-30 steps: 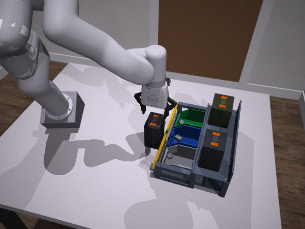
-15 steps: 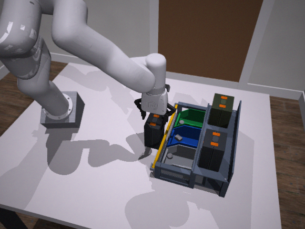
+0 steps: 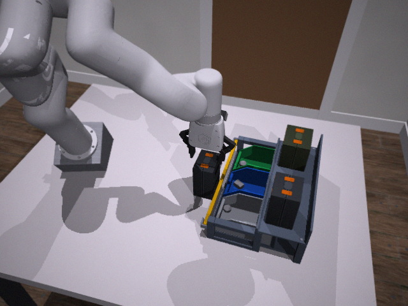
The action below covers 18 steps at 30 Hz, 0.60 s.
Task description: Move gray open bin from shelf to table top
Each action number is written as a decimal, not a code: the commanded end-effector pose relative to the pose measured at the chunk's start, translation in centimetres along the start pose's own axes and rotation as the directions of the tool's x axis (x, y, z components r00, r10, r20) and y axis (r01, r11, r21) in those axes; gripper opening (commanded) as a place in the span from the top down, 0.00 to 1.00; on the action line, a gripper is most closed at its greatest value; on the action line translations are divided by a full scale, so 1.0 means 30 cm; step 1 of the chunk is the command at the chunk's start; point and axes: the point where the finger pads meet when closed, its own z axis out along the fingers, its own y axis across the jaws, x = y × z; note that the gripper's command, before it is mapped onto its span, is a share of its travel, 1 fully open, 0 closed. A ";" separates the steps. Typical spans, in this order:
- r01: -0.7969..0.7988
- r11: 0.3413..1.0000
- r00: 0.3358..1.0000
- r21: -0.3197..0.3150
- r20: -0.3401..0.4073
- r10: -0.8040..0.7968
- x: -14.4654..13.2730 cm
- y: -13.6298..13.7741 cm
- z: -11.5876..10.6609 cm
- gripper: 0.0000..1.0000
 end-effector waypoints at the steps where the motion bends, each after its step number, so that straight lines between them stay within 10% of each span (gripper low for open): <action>1: -0.001 1.000 1.000 -0.004 -0.002 0.001 0.001 0.005 -0.011 0.00; 18: -0.001 1.000 1.000 -0.004 -0.002 0.001 0.001 0.005 -0.026 0.00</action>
